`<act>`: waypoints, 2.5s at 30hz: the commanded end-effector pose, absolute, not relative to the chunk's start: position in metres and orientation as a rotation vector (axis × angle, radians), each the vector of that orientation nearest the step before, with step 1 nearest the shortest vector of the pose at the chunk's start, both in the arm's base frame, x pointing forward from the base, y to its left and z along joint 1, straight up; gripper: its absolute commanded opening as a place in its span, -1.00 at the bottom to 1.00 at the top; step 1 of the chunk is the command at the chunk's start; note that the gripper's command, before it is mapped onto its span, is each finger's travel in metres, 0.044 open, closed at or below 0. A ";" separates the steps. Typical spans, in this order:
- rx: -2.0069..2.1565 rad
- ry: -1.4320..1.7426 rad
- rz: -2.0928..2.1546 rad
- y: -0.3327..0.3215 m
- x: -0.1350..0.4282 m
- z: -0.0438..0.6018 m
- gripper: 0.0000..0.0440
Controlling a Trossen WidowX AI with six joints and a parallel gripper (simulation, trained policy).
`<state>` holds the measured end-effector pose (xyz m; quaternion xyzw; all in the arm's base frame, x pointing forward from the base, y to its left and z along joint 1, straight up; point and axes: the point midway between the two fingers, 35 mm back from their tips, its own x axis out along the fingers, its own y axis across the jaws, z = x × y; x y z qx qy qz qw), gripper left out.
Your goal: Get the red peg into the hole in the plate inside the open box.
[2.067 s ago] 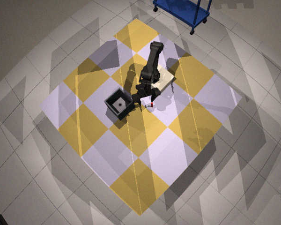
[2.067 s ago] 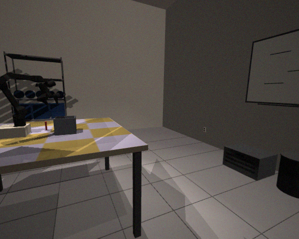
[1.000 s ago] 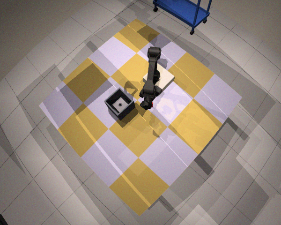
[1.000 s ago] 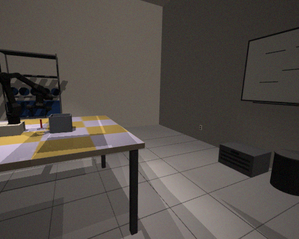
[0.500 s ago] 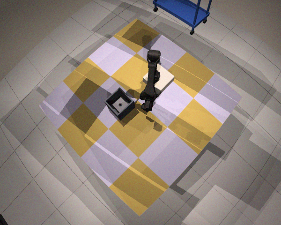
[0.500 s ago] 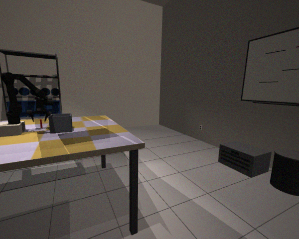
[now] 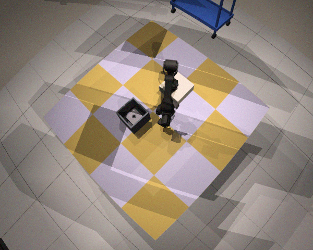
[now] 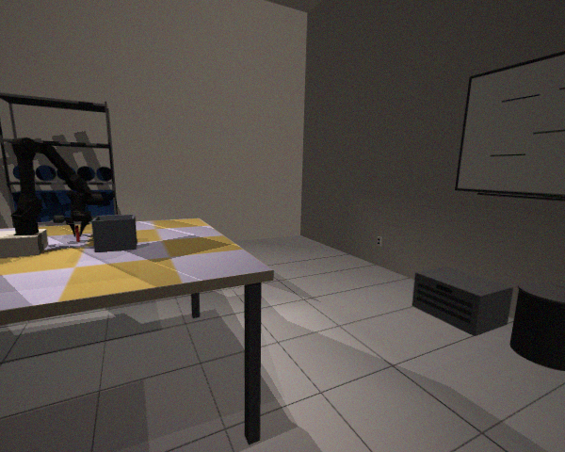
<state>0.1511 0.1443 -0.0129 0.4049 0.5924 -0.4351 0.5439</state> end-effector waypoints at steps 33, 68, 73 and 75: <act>1.205 1.335 -0.744 0.180 0.211 0.086 -1.00; 1.167 1.094 -0.783 0.077 0.282 0.159 -1.00; 1.153 1.092 -0.815 0.062 0.288 0.157 -1.00; 1.148 1.094 -0.827 0.057 0.290 0.156 -1.00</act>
